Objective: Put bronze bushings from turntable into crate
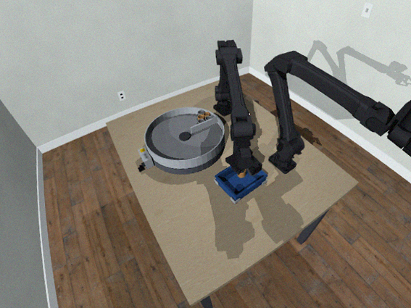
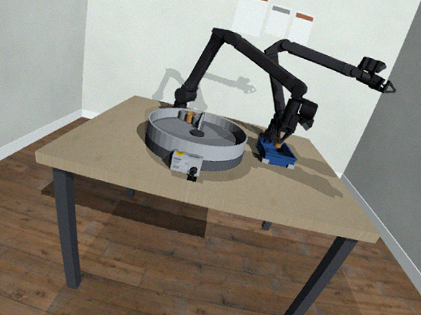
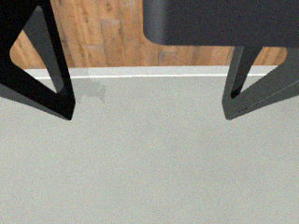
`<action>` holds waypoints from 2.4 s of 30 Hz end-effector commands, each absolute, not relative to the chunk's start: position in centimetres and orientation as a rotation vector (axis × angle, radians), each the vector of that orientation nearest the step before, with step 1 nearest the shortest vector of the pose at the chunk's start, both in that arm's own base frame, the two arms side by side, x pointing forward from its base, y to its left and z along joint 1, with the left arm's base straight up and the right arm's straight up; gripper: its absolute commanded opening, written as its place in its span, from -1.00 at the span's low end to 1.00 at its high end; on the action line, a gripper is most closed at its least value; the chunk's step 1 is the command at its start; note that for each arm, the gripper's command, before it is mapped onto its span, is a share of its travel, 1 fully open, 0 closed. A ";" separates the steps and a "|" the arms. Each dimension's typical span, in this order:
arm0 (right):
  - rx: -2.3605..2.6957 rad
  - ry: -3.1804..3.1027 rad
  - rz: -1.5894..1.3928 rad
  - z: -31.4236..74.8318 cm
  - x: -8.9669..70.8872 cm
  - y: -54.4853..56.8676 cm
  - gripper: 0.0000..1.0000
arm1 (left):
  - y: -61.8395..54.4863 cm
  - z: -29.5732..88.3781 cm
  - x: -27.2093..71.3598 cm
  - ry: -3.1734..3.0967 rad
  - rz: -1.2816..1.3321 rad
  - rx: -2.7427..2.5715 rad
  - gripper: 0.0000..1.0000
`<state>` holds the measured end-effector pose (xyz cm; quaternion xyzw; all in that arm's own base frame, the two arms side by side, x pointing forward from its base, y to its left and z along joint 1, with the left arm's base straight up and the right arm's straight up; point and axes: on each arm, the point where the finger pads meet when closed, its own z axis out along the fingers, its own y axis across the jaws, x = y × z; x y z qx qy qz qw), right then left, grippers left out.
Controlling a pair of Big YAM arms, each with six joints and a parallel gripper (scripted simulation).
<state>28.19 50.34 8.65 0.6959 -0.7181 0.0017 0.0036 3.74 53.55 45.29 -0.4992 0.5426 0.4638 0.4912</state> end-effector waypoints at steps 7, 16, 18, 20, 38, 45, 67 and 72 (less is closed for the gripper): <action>2.204 -2.275 -0.010 9.1 28.4 51.4 -1.00 | 54.4 50.1 3.5 1.238 1.162 -1.162 1.00; 2.192 -2.262 -0.001 7.4 28.2 51.1 -1.00 | 54.4 50.1 3.5 1.238 1.162 -1.162 1.00; 2.200 -2.270 -0.007 7.7 28.3 51.3 -1.00 | 54.4 50.1 3.5 1.238 1.162 -1.162 1.00; 2.210 -2.280 -0.014 8.1 28.4 51.6 -1.00 | 54.4 50.1 3.5 1.238 1.162 -1.162 1.00; 2.217 -2.284 -0.018 6.1 28.4 51.7 -1.00 | 54.4 50.1 3.5 1.238 1.162 -1.162 1.00; 2.205 -2.272 -0.009 5.0 28.3 51.5 -1.00 | 54.4 50.1 3.5 1.238 1.162 -1.162 1.00; 2.209 -2.276 -0.012 5.3 28.4 51.6 -1.00 | 54.4 50.1 3.5 1.238 1.162 -1.162 1.00; 2.209 -2.276 -0.012 5.3 28.4 51.6 -1.00 | 54.4 50.1 3.5 1.238 1.162 -1.162 1.00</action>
